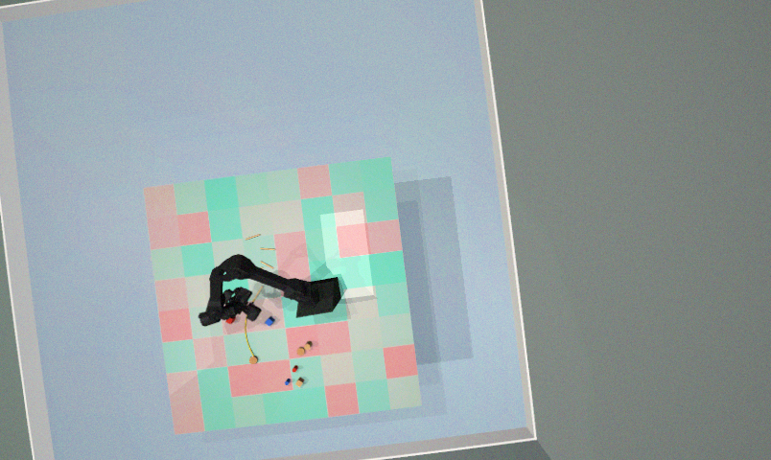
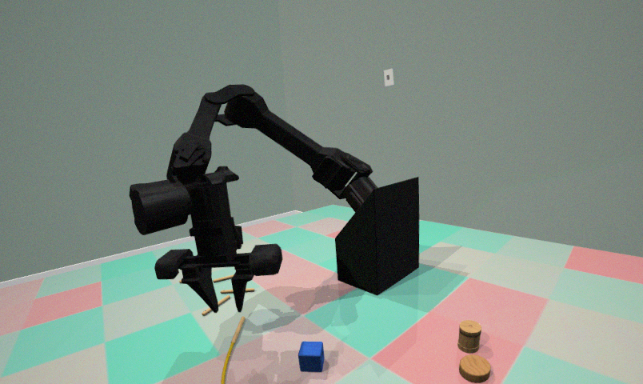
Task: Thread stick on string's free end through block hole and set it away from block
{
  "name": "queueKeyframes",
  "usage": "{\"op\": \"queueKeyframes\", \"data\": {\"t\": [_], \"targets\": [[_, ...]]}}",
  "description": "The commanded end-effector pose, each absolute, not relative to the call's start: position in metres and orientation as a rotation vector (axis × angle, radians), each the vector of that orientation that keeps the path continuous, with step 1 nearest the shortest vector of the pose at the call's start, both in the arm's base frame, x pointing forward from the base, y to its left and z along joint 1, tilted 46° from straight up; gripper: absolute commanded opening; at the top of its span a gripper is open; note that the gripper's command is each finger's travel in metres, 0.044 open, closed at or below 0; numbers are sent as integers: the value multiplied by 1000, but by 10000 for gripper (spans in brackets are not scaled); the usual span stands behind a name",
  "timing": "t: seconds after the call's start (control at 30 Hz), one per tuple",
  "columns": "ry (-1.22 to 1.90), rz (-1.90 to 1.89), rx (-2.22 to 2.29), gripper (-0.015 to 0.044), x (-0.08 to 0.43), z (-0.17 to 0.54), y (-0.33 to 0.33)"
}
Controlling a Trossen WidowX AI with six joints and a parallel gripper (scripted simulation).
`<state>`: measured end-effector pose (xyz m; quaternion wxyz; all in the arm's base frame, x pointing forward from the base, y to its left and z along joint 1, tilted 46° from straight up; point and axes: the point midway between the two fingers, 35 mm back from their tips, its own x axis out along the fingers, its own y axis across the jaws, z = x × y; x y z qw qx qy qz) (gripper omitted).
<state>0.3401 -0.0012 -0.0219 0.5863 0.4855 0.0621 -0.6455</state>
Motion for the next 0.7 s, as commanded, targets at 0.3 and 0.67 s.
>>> {"op": "queueKeyframes", "data": {"t": [0.3, 0.67], "targets": [[136, -1505, 1133, 121, 341, -21, -2], [137, -1505, 1133, 121, 344, -33, -13]]}}
